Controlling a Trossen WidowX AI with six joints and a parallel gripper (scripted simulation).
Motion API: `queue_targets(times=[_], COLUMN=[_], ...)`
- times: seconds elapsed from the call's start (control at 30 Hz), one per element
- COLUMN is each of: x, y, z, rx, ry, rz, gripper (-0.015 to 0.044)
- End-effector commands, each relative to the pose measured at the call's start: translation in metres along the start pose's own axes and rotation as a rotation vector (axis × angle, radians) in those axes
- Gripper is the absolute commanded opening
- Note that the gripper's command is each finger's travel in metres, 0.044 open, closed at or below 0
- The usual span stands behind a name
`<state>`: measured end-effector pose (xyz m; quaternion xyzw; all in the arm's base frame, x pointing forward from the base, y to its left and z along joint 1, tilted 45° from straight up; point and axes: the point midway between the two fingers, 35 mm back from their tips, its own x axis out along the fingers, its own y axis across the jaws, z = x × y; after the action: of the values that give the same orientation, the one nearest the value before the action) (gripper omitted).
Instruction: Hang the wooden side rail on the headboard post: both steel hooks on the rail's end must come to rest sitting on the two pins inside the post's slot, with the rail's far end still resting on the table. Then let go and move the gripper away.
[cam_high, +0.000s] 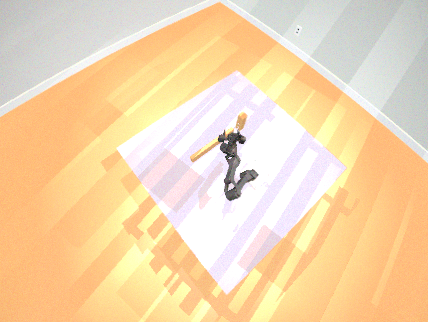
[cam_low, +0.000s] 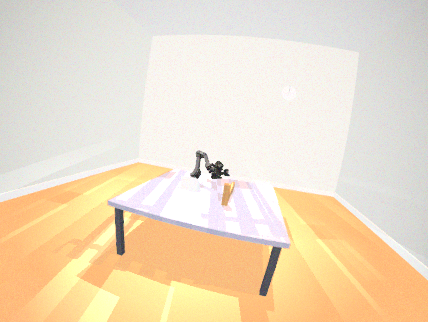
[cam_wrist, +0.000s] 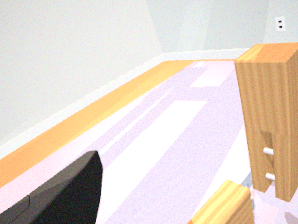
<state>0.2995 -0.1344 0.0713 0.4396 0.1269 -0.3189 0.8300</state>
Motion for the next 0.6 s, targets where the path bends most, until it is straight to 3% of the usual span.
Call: queue_targets(times=[0.0,0.27,0.57], x=[0.027,0.040,0.029], y=[-0.040,-0.091,-0.135], z=[-0.012,-0.027,-0.048], rx=[-0.132,-0.285,-0.437], ry=[0.076,0.138,0.155], rz=[0.025,0.104,0.218], gripper=[0.0440,0.0440,0.0440])
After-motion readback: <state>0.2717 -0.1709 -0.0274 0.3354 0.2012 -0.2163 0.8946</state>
